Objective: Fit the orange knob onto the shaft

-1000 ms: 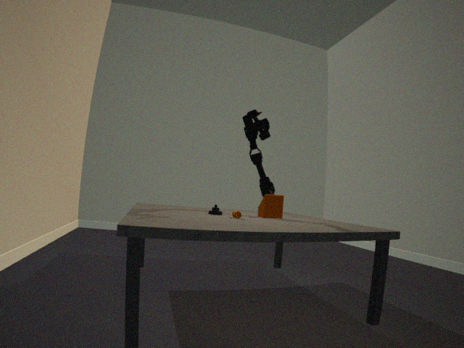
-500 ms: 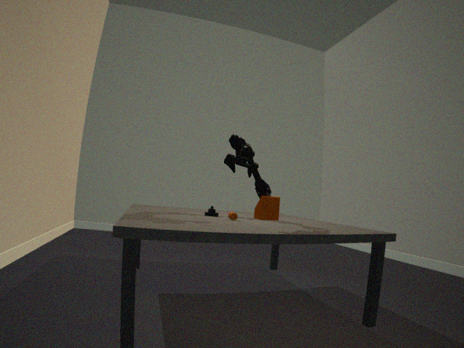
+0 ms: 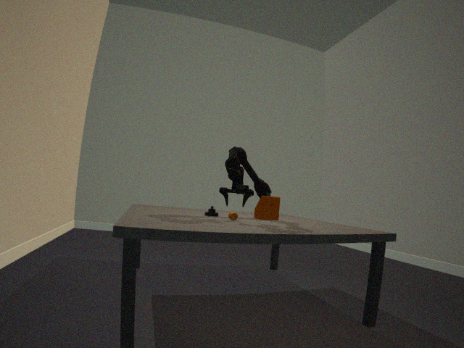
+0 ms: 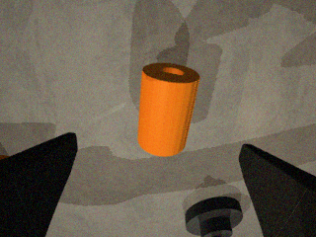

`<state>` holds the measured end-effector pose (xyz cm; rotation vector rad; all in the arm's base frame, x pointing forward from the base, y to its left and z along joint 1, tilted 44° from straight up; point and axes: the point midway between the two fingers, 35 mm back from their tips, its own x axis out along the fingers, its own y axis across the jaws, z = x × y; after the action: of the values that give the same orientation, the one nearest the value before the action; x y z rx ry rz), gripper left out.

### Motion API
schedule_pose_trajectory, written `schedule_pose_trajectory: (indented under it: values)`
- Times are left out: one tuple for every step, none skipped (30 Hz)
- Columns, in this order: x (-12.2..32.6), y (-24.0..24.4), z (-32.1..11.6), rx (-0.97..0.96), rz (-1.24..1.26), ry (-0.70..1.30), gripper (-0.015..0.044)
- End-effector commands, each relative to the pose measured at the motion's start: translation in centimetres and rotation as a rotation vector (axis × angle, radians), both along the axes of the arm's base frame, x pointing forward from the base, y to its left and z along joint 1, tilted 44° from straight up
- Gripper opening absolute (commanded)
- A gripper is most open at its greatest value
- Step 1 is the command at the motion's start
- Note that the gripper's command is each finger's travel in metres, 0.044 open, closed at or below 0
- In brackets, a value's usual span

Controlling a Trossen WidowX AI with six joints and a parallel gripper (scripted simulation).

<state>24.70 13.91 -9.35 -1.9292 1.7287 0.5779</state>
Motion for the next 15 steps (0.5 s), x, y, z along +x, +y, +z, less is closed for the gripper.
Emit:
schedule_pose_trajectory:
  values:
    - [0.4,0.2,0.2,0.000,0.004,-0.021,0.0440]
    - [0.5,-0.2,-0.3,0.000,0.004,-0.022,0.0440]
    - [0.6,-0.8,-0.9,0.000,0.004,-0.022,0.0440]
    - [0.7,-1.2,-1.3,-0.001,0.004,-0.022,0.0440]
    - [0.7,-1.3,-1.4,-0.001,0.004,-0.022,0.0440]
    - [0.7,-1.3,-1.4,-0.001,0.004,-0.022,0.0440]
    - [0.7,-1.3,-1.4,-0.001,0.004,-0.022,0.0440]
    - [0.7,-1.4,-1.5,-0.001,0.004,-0.022,0.0440]
    - [0.7,-1.4,-1.5,-0.001,0.004,-0.022,0.0440]
    - [0.7,-1.5,-1.6,-0.001,0.004,-0.022,0.0440]
    - [0.8,-1.6,-1.7,-0.001,0.004,-0.022,0.0440]
    - [0.8,-1.7,-1.9,-0.001,0.004,-0.022,0.0440]
    - [0.8,-1.8,-2.0,-0.001,0.004,-0.022,0.0440]
    - [0.9,-1.9,-2.1,-0.001,0.004,-0.022,0.0440]
    - [0.9,-2.0,-2.2,-0.001,0.004,-0.022,0.0440]
